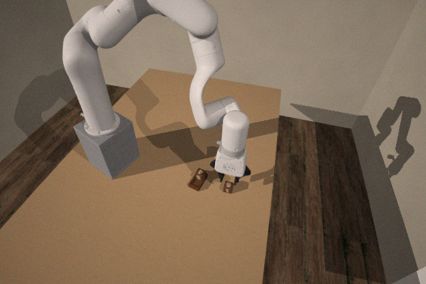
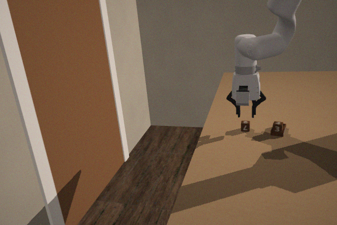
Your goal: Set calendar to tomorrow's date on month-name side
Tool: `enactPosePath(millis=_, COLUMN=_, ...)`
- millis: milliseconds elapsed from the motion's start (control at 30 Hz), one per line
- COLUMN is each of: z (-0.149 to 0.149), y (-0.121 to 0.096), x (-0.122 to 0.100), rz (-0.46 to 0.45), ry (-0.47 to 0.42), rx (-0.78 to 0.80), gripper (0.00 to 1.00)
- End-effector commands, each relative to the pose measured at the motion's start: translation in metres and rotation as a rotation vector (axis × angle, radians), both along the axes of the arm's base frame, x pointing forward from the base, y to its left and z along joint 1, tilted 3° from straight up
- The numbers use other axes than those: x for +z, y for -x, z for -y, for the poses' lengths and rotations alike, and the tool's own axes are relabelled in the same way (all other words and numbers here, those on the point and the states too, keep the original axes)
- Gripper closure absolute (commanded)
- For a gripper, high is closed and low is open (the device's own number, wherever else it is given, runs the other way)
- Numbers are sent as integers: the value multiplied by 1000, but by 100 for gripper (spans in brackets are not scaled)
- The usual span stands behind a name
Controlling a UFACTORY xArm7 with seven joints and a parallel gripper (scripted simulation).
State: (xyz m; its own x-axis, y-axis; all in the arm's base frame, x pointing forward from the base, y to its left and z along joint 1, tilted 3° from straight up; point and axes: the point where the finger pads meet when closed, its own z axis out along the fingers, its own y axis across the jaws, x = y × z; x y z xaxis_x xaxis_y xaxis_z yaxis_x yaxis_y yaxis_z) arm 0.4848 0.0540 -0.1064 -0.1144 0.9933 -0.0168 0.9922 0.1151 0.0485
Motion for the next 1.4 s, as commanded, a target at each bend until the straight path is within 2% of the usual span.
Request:
enactPosePath(millis=0, z=0, y=-2, x=-3, rz=4, ry=-1, rx=0, gripper=51)
enactPosePath(millis=567, z=0, y=-3, x=-17, rz=4, ry=-1, rx=0, gripper=51)
enactPosePath(millis=1367, z=0, y=-3, x=-18, rz=4, ry=-1, rx=0, gripper=51)
